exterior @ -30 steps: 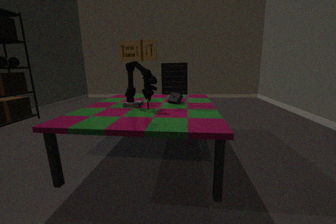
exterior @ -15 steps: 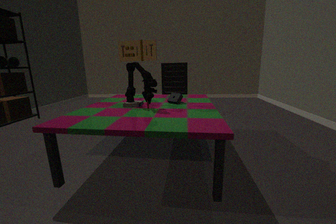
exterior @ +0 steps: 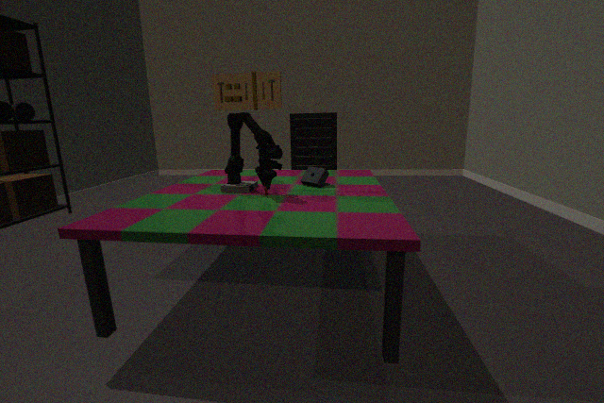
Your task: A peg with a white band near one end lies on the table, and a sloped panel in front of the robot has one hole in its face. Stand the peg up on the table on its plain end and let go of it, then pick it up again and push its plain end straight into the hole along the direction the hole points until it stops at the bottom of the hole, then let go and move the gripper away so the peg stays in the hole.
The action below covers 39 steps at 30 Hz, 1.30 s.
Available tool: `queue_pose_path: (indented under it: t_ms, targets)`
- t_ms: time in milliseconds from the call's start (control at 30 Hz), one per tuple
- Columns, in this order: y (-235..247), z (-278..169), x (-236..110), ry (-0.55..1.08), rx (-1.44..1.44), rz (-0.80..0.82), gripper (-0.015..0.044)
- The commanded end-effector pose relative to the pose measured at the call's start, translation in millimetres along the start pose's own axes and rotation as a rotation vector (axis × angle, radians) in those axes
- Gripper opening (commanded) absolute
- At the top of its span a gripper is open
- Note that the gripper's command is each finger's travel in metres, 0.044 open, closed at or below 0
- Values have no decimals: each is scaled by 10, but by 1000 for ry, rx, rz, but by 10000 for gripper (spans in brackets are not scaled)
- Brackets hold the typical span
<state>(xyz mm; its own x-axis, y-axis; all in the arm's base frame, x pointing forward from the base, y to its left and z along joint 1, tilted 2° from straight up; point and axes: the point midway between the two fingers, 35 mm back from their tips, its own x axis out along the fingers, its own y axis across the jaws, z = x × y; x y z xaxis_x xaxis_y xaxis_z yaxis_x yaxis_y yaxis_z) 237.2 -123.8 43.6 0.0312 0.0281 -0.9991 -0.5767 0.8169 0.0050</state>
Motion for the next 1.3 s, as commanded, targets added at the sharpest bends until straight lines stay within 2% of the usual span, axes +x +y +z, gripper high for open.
queue_pose_path:
  t_ms: [0, 300, 400, 667, 1267]
  targets:
    - [-2, 2, -7, -1, 0, -1, 256]
    - [-2, 2, -7, -1, 0, -1, 20]
    - [-2, 2, -7, -1, 0, -1, 0]
    - [-10, 6, -68, -1, 0, -1, 0]
    - [-22, 25, -746, 5, 2, 1, 0]
